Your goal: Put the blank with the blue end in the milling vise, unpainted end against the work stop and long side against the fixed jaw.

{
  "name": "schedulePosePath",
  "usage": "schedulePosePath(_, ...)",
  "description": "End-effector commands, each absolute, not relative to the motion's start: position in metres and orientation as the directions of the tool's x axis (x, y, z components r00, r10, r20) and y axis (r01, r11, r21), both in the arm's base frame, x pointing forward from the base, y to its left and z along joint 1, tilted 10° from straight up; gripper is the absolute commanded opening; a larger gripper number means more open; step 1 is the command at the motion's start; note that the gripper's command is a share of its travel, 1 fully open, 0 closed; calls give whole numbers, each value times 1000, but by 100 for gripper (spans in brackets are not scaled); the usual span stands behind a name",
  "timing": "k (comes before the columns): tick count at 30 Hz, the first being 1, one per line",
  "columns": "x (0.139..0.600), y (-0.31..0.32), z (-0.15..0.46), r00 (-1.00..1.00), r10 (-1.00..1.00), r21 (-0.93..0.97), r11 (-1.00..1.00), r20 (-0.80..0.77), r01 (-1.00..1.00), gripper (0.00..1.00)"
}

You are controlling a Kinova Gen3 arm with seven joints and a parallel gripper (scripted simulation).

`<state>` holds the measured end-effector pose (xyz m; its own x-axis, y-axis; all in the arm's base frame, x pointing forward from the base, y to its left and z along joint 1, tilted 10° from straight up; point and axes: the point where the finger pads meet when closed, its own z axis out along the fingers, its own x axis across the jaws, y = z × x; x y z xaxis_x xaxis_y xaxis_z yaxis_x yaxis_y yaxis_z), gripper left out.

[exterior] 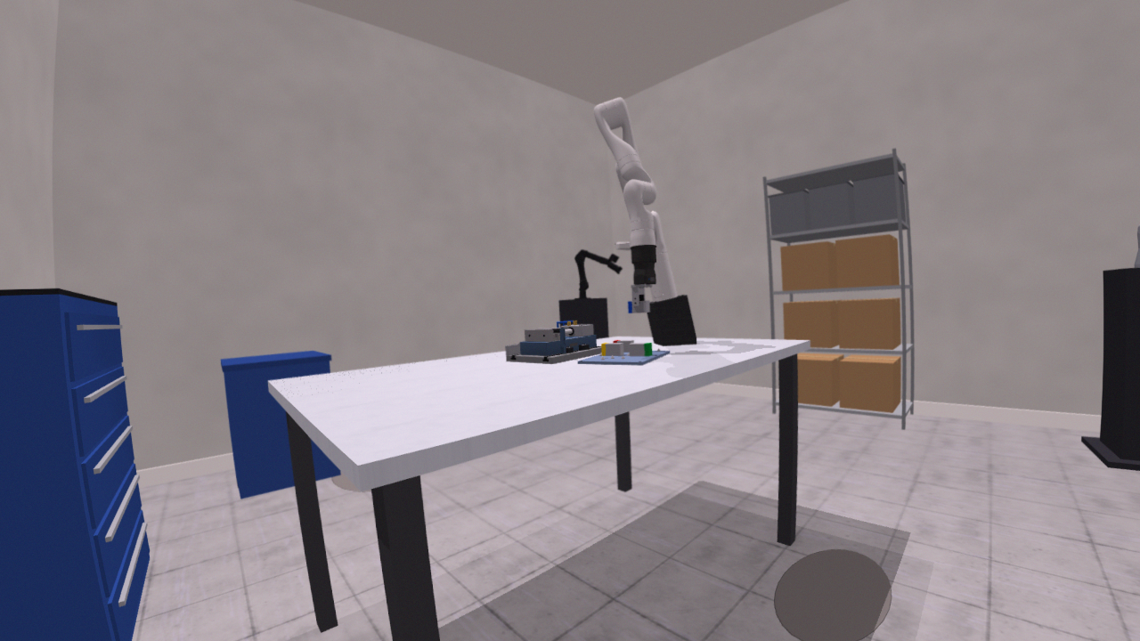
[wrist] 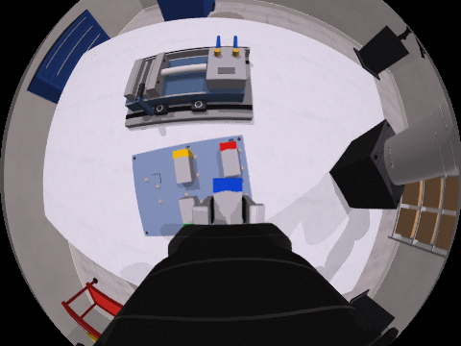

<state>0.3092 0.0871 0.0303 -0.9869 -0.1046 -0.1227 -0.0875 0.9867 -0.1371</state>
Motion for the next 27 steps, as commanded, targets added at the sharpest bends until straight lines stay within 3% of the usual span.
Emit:
schedulePosePath(1, 320, 76, 34, -988, -89, -135, 988, -123, -72, 0)
schedulePosePath(27, 356, 30, 42, -988, -99, -138, 987, -122, -82, 0)
